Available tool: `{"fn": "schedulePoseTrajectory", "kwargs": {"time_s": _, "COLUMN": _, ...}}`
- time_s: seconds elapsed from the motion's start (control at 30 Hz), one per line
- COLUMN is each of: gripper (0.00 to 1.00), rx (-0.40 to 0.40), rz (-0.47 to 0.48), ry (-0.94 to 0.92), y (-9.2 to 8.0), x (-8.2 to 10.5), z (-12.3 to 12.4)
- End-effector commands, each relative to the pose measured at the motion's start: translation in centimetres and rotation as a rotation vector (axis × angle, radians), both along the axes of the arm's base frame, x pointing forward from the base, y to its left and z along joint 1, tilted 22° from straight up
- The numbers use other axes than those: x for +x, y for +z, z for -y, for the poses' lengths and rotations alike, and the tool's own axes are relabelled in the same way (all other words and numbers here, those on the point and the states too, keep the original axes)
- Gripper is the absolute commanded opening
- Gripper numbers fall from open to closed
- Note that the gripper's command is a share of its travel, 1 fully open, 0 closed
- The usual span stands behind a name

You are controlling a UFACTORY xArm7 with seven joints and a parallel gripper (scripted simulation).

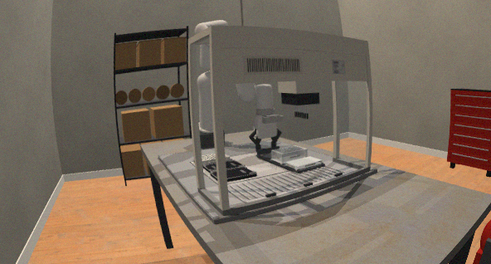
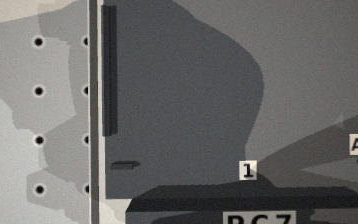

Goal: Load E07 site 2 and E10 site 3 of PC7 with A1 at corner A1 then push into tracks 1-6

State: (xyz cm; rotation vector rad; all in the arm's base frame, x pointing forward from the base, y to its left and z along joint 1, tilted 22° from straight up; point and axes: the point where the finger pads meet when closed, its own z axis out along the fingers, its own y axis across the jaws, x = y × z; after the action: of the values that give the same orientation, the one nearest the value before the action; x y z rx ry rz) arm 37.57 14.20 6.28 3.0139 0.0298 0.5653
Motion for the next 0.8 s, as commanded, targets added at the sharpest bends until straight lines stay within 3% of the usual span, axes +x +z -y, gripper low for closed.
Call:
{"fn": "schedulePoseTrajectory", "kwargs": {"time_s": 0.0, "gripper": 0.82, "rx": 0.002, "rz": 0.003, "ry": 0.0, "y": 0.3, "x": 0.5, "z": -0.1}}
{"fn": "schedulePoseTrajectory", "kwargs": {"time_s": 0.77, "gripper": 0.82, "rx": 0.002, "rz": 0.003, "ry": 0.0, "y": 1.0, "x": 2.3, "z": -0.1}}
